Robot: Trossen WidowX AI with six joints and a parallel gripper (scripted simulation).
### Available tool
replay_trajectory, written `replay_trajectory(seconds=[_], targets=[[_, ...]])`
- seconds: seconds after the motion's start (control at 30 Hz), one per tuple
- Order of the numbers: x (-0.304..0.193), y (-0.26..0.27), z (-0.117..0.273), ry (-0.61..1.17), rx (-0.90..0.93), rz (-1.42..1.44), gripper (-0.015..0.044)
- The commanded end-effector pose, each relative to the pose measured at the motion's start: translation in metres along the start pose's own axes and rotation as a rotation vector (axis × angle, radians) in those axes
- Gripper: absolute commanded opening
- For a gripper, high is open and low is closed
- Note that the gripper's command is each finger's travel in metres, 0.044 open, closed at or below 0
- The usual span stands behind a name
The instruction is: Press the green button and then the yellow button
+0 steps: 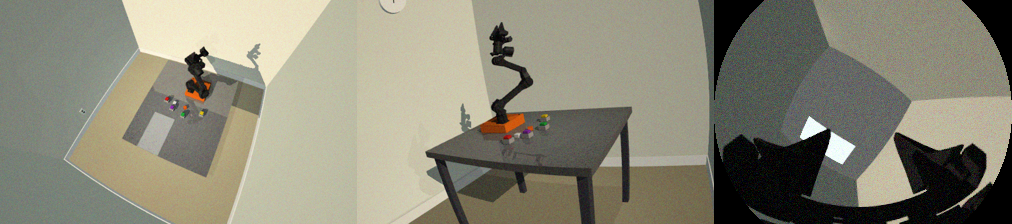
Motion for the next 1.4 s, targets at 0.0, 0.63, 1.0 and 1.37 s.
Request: replay_trajectory(seconds=[0.0, 0.63, 1.0, 1.37], targets=[[-0.002, 0.0, 0.0, 0.009, 0.002, 0.001, 0.04], [-0.242, 0.143, 0.134, 1.236, 0.235, -0.741, 0.04], [-0.149, 0.296, 0.263, 1.784, 0.862, -1.054, 0.04], [0.05, 0.316, 0.362, 1.998, 1.845, -0.996, 0.04]])
Point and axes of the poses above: the point midway between the two fingers, 35 mm back from their tips, its own z axis back along the fingers, its own y axis across the jaws, x = y × z, the point moved 3 cm from there along z, back along the fingers
